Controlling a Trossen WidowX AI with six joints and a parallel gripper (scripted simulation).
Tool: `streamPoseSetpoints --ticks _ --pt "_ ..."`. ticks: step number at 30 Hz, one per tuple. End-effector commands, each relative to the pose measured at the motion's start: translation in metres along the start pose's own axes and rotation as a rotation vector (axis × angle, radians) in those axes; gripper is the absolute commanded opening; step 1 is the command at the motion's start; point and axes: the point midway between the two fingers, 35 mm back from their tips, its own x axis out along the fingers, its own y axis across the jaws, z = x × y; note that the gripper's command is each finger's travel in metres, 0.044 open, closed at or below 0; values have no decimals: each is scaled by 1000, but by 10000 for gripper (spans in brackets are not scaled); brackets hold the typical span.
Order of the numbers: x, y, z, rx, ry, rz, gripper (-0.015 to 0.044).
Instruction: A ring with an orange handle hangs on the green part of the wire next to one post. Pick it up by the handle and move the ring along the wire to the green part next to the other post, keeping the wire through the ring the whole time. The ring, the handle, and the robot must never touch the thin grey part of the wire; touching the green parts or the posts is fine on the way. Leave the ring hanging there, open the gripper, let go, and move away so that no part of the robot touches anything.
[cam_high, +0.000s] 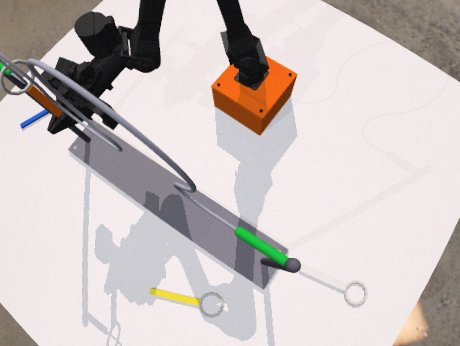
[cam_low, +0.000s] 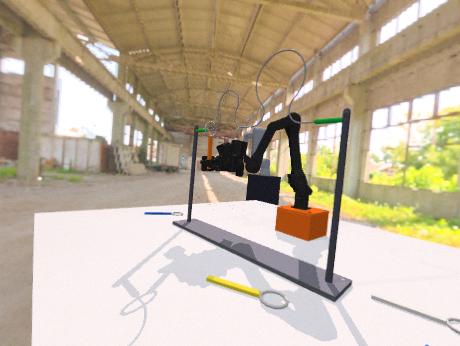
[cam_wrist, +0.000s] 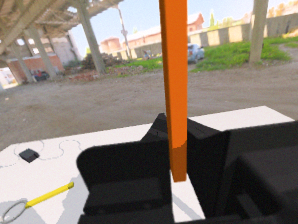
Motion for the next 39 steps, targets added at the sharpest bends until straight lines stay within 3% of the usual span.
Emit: streamPoseSetpoints --ticks 1,20,39 --pt "-1 12 -2 52 3 -3 -150" --pt "-1 67 9 373 14 -1 -150" --pt "-28 111 38 690 229 76 -150"
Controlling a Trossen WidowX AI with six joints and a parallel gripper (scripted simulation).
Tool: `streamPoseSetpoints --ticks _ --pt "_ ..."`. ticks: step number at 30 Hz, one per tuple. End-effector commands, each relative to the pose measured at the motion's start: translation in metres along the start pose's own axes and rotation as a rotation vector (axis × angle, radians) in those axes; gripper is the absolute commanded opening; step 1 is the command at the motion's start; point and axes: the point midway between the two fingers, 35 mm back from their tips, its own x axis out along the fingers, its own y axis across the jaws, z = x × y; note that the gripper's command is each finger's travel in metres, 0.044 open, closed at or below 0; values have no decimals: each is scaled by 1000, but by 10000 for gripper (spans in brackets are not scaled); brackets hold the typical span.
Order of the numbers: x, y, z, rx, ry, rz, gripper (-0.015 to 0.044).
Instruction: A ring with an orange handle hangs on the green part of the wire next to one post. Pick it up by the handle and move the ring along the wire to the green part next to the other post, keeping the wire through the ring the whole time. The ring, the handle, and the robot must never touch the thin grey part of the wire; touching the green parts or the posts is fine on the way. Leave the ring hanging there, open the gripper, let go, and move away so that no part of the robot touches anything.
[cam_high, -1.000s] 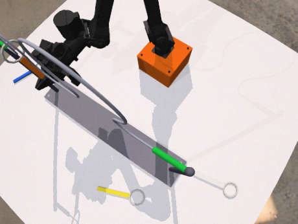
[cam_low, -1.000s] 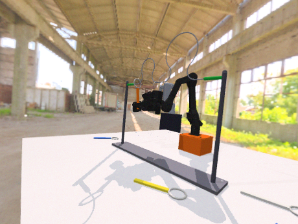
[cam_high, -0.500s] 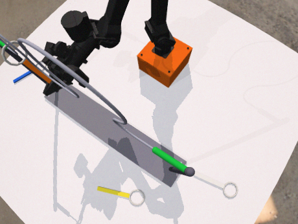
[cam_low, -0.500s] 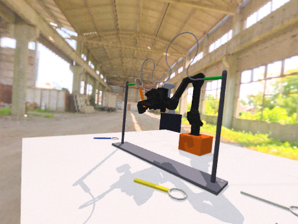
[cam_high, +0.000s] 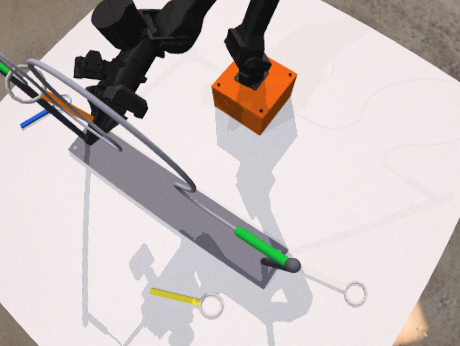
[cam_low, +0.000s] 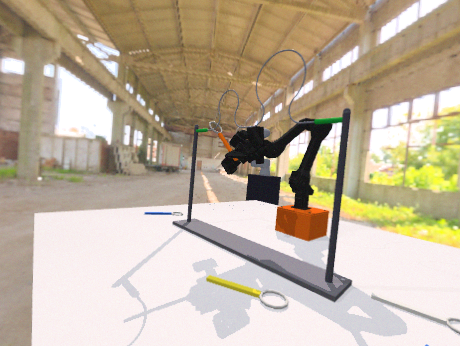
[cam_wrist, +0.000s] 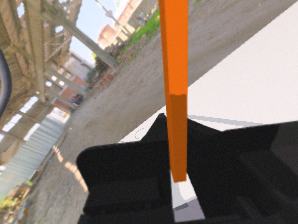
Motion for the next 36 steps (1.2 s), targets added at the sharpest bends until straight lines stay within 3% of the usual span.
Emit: streamPoseSetpoints --ticks 1,19,36 --pt "-9 17 2 87 62 24 -150" --pt "-44 71 22 442 322 158 -150" --pt "-48 107 46 714 306 242 -150"
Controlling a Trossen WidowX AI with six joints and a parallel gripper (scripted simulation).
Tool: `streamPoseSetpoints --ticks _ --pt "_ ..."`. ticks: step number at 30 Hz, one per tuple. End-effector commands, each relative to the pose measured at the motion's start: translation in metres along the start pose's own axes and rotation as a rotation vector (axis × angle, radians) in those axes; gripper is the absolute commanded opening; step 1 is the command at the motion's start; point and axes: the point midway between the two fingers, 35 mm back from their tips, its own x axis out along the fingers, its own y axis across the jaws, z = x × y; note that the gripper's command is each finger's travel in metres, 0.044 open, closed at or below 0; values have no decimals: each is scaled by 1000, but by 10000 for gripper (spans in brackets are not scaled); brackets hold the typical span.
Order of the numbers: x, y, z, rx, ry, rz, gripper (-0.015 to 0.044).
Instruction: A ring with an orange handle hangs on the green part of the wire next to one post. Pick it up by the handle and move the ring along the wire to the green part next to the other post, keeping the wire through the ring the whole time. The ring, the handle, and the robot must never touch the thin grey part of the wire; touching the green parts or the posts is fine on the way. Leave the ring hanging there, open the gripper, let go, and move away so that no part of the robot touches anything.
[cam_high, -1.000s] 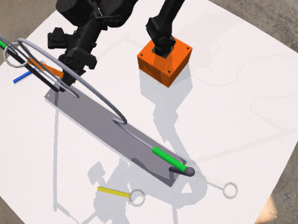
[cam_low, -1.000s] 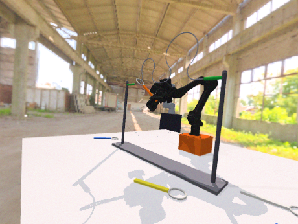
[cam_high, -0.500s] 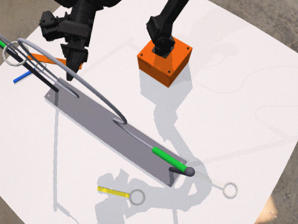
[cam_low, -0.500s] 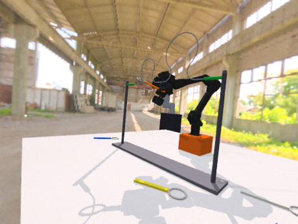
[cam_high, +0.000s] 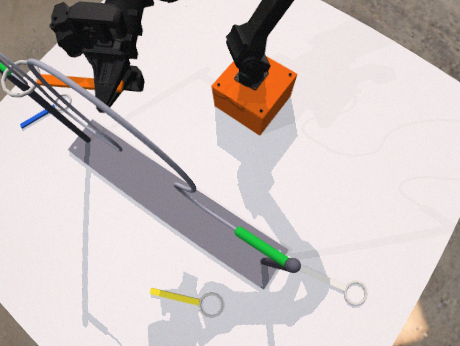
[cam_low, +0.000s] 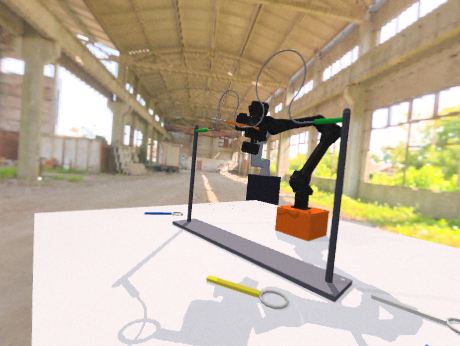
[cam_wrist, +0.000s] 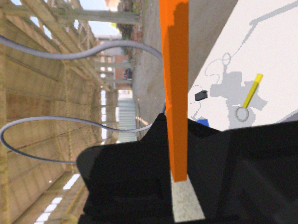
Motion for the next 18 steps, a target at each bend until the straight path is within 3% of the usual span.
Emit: streamPoseSetpoints --ticks 1,18 --pt "3 12 -1 62 -23 32 -150" --pt "2 63 10 348 -66 172 -150"
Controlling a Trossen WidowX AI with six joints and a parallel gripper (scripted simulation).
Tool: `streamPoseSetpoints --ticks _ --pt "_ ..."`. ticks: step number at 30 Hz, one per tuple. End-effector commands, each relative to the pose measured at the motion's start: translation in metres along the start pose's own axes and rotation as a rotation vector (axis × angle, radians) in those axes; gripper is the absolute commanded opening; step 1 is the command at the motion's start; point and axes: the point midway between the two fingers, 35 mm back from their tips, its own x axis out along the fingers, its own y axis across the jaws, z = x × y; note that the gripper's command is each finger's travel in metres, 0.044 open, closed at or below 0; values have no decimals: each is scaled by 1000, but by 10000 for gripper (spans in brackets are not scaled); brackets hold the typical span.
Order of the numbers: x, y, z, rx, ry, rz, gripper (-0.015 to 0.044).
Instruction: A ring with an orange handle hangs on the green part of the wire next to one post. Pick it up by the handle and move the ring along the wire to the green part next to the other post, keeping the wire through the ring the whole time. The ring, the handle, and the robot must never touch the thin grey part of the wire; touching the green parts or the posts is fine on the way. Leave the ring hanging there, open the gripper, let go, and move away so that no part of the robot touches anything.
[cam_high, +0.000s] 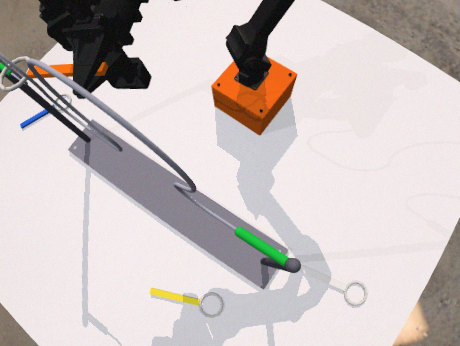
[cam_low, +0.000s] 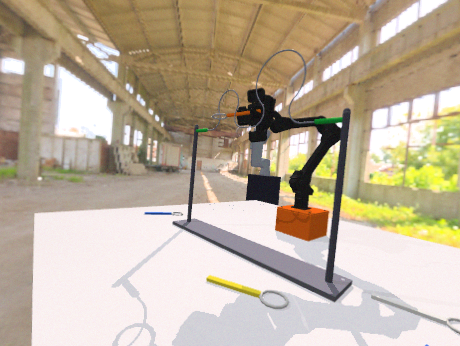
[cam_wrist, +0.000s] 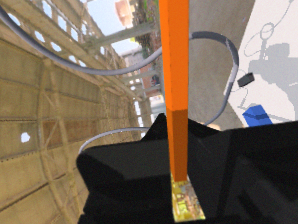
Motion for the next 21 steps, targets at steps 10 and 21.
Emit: streamPoseSetpoints --ticks 10,21 --pt "-2 31 3 119 -2 57 -150" --pt "-3 34 5 65 -3 28 -150"
